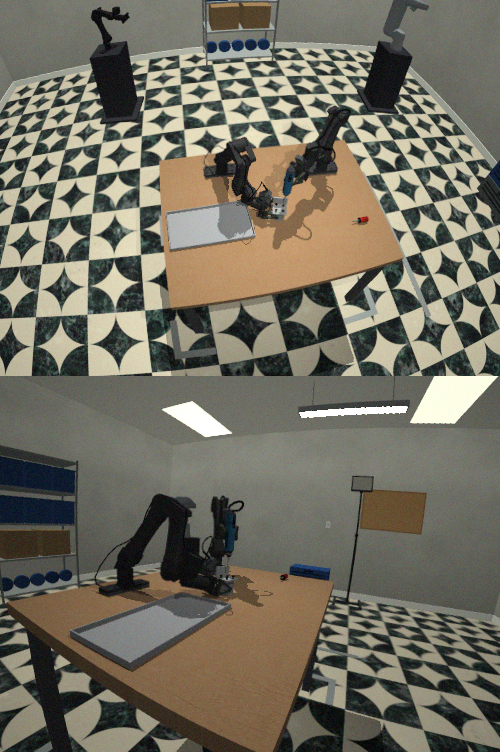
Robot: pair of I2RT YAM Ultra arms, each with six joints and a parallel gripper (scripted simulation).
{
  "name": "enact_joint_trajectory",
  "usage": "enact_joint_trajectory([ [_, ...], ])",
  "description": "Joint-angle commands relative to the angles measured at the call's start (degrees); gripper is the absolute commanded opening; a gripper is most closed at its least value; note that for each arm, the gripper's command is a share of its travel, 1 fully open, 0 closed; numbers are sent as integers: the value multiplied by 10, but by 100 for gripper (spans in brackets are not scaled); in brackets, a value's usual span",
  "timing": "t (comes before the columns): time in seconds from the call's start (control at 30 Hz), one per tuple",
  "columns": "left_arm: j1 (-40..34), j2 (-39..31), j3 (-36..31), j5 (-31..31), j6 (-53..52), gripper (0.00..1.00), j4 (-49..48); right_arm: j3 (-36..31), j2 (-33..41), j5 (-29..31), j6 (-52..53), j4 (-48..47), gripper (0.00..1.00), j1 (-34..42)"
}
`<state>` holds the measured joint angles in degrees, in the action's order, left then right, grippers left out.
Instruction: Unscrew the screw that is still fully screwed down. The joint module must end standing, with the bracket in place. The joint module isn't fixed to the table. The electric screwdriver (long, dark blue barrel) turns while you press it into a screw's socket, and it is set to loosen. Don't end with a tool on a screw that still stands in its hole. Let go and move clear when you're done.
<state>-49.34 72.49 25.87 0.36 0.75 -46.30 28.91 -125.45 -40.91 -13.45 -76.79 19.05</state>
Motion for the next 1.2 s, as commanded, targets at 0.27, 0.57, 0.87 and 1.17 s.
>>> enact_joint_trajectory([
  [0.27,2,-7,9,5,5,42,-47,16,-12,-1,-1,9,59,7],
  [0.57,2,5,0,5,5,42,-63,16,-12,-1,-1,9,59,7],
  [0.87,2,6,-3,5,5,42,-81,16,-12,-1,-1,9,59,7],
  [1.17,2,27,-12,5,5,42,-98,16,-12,-1,-1,9,59,7],
])
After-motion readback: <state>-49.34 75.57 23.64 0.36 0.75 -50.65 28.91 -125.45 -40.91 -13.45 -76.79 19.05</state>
